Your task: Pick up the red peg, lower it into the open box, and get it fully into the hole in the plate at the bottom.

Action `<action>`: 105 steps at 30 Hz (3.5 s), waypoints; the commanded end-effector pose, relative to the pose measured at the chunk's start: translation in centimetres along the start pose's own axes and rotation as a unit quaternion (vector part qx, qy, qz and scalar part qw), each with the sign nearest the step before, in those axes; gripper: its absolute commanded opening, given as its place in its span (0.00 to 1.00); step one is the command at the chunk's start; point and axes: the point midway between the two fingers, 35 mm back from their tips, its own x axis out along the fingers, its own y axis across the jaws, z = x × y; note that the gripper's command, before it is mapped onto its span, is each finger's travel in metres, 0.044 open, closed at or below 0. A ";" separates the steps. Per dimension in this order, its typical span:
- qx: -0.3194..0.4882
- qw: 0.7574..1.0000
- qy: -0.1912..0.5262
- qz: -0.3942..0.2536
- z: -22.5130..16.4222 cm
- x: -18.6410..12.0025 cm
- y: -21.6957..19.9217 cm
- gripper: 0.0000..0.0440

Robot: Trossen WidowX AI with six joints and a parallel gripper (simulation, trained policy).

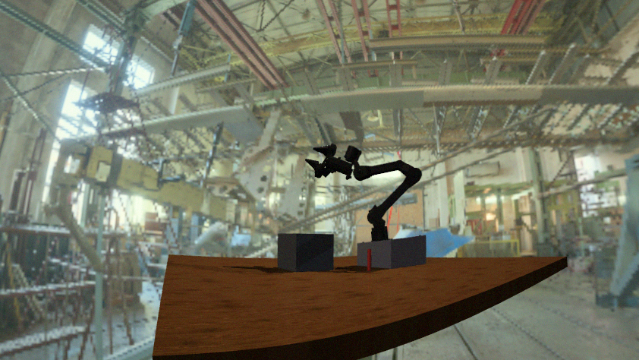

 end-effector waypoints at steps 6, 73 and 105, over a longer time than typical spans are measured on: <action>0.040 0.997 0.019 -0.068 -1.8 0.6 -2.0 1.00; 0.034 0.523 0.045 -0.851 -14.9 -26.7 -24.5 0.98; -0.251 0.353 0.072 -0.899 -7.2 -34.9 -28.2 1.00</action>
